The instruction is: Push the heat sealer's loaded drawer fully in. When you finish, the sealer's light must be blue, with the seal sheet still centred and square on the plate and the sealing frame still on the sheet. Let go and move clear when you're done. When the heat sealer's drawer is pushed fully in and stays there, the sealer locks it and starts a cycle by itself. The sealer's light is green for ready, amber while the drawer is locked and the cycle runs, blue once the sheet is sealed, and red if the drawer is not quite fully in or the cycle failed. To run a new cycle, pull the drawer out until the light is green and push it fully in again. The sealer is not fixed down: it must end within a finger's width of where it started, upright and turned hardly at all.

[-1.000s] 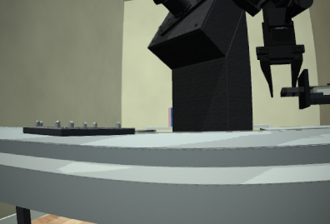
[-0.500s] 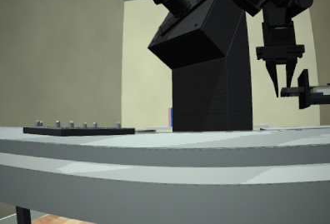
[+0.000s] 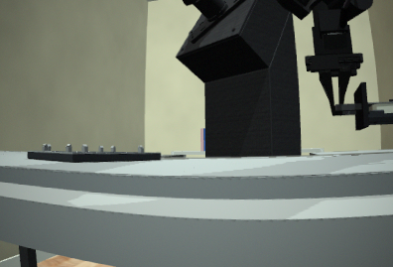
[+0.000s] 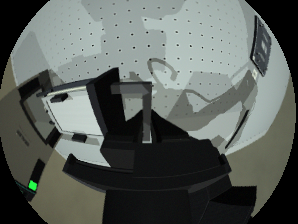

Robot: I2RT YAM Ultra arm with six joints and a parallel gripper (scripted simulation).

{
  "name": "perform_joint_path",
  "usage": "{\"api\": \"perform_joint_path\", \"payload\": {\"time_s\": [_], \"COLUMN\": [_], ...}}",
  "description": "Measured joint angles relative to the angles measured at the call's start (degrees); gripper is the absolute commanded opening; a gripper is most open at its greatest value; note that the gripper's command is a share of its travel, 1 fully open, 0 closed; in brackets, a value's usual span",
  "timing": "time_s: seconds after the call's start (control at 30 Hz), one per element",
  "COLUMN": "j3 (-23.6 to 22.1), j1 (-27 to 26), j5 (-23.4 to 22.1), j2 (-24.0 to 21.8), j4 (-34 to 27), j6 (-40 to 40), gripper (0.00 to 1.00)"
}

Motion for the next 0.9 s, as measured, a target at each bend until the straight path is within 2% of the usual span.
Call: {"api": "perform_joint_path", "payload": {"time_s": [0.07,0.1,0.9], "j3": [0.0,0.0,0.39], "j1": [0.0,0.0,0.11], "j5": [0.0,0.0,0.33], "j2": [0.0,0.0,0.26], "j4": [0.0,0.0,-0.35], "j6": [0.0,0.0,0.13], "gripper": [0.05,0.0,0.0]}}
